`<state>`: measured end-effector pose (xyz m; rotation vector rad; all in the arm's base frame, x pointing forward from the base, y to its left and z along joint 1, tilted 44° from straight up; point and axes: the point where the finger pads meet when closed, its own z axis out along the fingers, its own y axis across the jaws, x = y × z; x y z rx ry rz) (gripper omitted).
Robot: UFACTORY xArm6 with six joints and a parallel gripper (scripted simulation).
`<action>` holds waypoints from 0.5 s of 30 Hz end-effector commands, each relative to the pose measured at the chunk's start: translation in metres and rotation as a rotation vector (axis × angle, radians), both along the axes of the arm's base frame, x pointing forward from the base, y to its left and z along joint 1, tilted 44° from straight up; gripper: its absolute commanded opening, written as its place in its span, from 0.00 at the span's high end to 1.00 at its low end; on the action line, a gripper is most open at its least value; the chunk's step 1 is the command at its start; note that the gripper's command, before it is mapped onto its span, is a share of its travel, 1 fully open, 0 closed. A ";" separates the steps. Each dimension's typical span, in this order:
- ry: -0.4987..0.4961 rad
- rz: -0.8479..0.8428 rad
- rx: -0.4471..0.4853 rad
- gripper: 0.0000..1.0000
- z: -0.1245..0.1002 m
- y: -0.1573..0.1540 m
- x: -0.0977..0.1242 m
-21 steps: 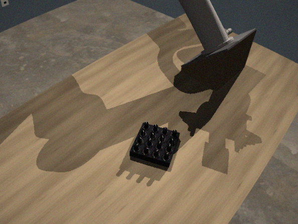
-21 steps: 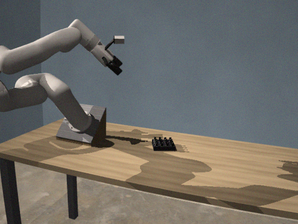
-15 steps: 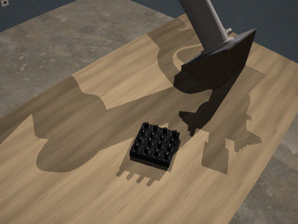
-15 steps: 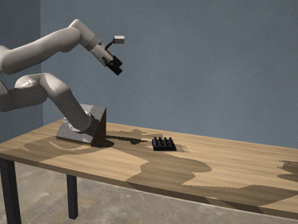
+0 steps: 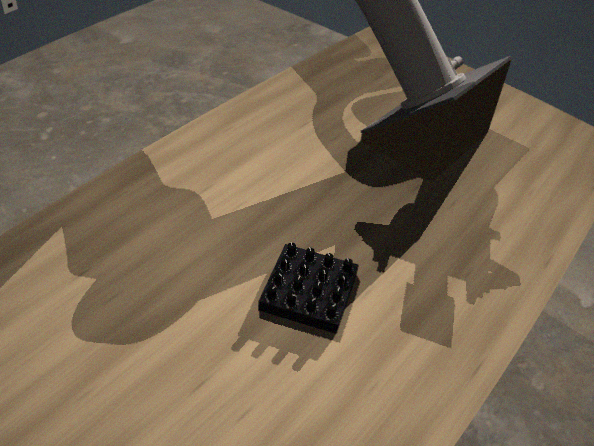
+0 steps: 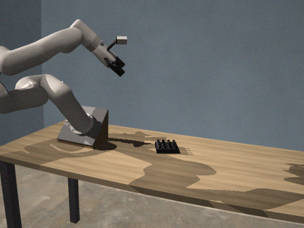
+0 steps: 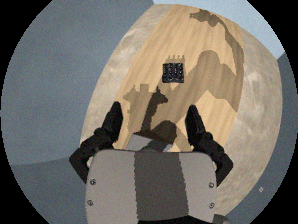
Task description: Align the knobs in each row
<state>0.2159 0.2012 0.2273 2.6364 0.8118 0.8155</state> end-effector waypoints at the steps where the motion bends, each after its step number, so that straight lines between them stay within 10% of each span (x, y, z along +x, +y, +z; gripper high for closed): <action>1: 0.002 -0.010 -0.013 0.00 0.000 0.001 0.005; 15: 0.081 -0.149 -0.224 0.00 -0.035 -0.003 0.079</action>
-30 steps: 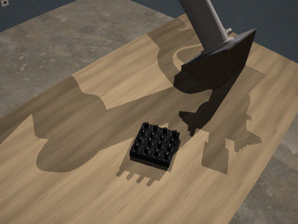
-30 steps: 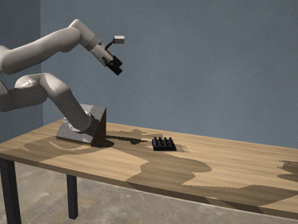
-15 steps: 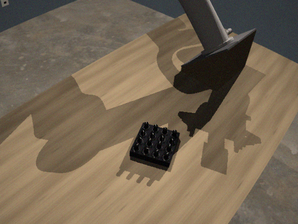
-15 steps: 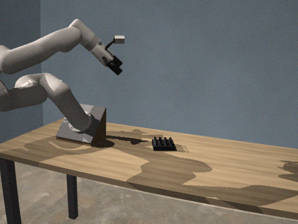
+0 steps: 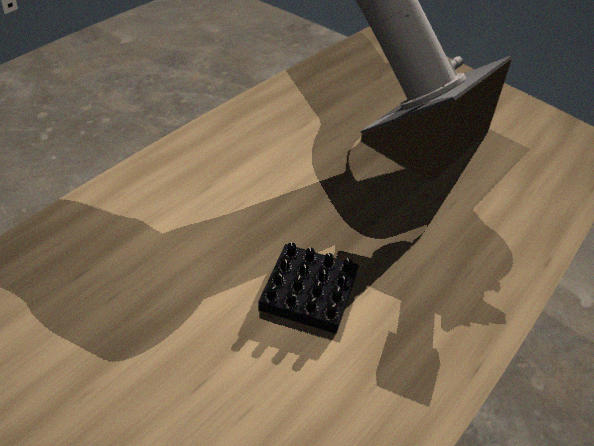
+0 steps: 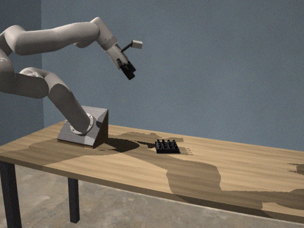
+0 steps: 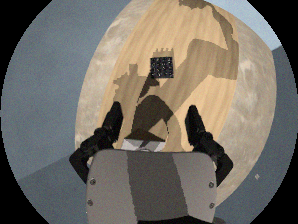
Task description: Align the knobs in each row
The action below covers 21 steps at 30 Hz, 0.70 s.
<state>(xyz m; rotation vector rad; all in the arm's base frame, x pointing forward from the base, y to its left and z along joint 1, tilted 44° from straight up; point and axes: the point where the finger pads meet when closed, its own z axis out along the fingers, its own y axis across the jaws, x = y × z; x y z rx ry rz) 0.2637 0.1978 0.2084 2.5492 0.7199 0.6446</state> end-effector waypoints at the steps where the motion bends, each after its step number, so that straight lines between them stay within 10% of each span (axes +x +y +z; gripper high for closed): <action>1: 0.033 -0.052 -0.074 0.00 -0.016 0.000 0.031; 21: 0.187 -0.197 -0.274 0.00 -0.110 -0.038 0.113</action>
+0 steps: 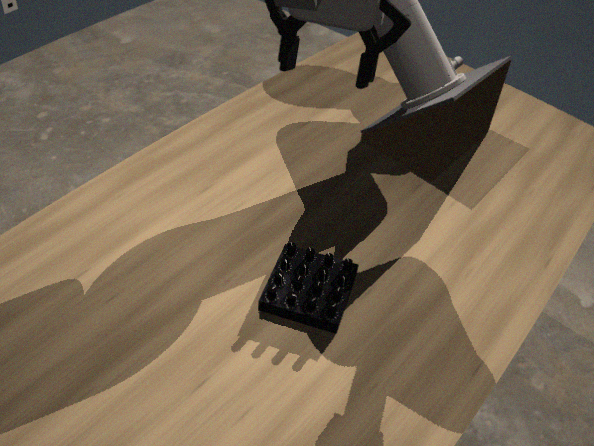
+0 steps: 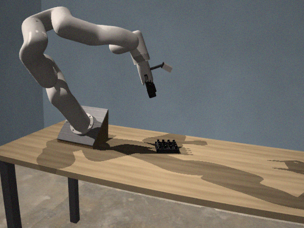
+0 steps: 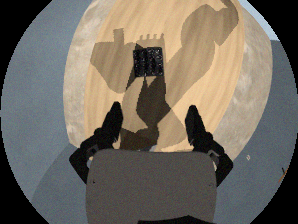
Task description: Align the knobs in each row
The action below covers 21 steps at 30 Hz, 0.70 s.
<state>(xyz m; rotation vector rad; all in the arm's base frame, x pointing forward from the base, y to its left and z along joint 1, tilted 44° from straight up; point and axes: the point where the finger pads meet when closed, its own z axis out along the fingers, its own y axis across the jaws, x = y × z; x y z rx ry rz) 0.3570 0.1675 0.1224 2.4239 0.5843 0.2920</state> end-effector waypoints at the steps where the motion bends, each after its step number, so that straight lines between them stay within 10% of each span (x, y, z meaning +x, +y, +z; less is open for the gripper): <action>1: 0.043 -0.038 -0.046 0.00 -0.030 -0.011 0.024; 21: 0.226 -0.162 -0.169 0.00 -0.154 -0.086 0.060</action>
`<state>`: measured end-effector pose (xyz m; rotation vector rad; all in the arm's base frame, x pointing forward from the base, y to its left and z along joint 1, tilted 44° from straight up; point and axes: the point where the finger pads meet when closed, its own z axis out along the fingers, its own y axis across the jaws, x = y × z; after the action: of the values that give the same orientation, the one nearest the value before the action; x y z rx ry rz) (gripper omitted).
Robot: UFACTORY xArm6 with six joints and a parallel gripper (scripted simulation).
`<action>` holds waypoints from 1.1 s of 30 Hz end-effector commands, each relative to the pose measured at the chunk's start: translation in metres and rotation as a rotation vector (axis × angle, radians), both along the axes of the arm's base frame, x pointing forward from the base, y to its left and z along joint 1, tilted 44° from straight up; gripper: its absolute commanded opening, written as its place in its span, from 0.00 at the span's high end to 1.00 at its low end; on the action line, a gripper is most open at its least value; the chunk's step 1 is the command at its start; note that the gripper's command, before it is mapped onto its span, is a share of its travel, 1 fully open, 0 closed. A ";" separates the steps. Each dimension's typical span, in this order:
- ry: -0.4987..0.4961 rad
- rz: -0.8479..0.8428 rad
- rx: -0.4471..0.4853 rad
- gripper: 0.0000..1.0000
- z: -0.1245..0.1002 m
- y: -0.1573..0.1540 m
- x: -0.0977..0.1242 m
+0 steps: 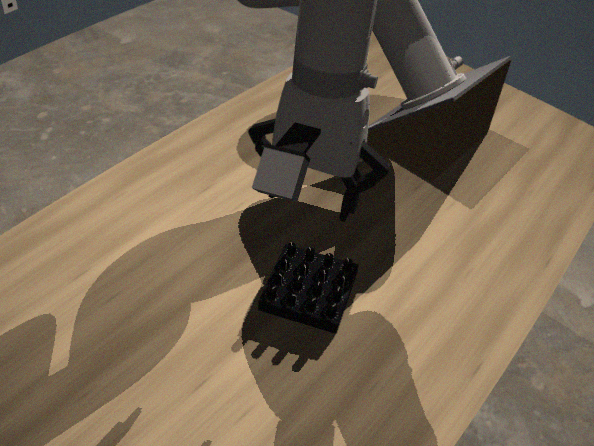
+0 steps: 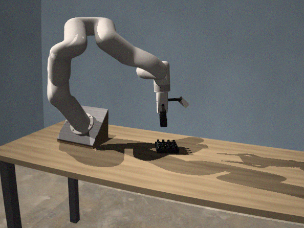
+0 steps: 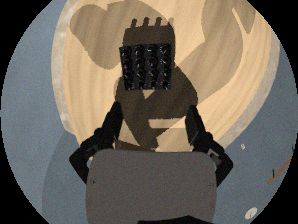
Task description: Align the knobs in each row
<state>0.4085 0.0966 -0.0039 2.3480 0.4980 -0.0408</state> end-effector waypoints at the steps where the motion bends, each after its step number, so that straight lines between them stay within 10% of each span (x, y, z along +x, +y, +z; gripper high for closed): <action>1: 0.044 -0.030 -0.025 0.00 -0.034 -0.019 0.009; 33: 0.070 -0.046 -0.036 0.00 -0.052 -0.031 0.009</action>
<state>0.4165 0.0641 -0.0572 2.3273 0.4724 -0.1580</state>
